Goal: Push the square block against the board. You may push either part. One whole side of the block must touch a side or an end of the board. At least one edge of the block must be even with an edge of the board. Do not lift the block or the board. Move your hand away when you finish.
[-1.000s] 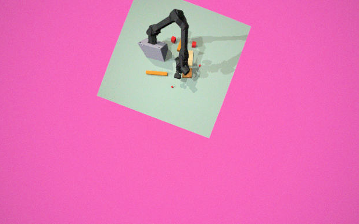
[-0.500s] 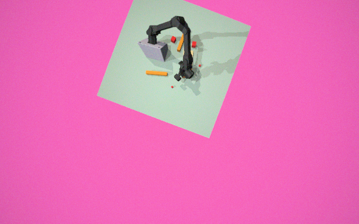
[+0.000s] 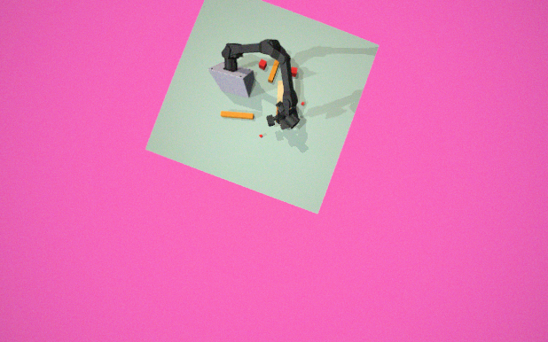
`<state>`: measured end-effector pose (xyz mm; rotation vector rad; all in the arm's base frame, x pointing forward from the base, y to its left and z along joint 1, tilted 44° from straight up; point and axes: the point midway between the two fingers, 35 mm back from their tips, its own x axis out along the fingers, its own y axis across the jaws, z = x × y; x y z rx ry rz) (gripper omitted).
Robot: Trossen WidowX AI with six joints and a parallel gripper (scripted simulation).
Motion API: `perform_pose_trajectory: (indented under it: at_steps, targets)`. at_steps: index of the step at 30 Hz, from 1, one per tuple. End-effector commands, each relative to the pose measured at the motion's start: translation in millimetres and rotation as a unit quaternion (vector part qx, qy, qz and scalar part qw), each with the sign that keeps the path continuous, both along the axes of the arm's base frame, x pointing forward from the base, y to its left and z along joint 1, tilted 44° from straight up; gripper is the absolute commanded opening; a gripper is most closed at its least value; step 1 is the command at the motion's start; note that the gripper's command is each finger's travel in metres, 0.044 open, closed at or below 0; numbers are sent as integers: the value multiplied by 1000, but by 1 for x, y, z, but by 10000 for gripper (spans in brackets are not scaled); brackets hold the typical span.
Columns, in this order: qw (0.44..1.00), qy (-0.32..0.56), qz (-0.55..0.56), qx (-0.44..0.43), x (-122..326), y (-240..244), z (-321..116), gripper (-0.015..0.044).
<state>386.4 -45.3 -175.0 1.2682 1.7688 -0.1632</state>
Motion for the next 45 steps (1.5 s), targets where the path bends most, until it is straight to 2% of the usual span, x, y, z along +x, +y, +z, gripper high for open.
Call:
perform_pose_trajectory:
  at_steps: [1,4,11,16,45]
  targets:
    - [997,50,-51,-1,8,0,-4,0]
    - [992,86,-88,-3,14,-2,-6,0]
    - [992,87,-89,-3,14,0,-8,0]
    - [989,103,-106,-3,15,36,-47,0]
    - [989,104,-106,-2,3,60,-24,0]
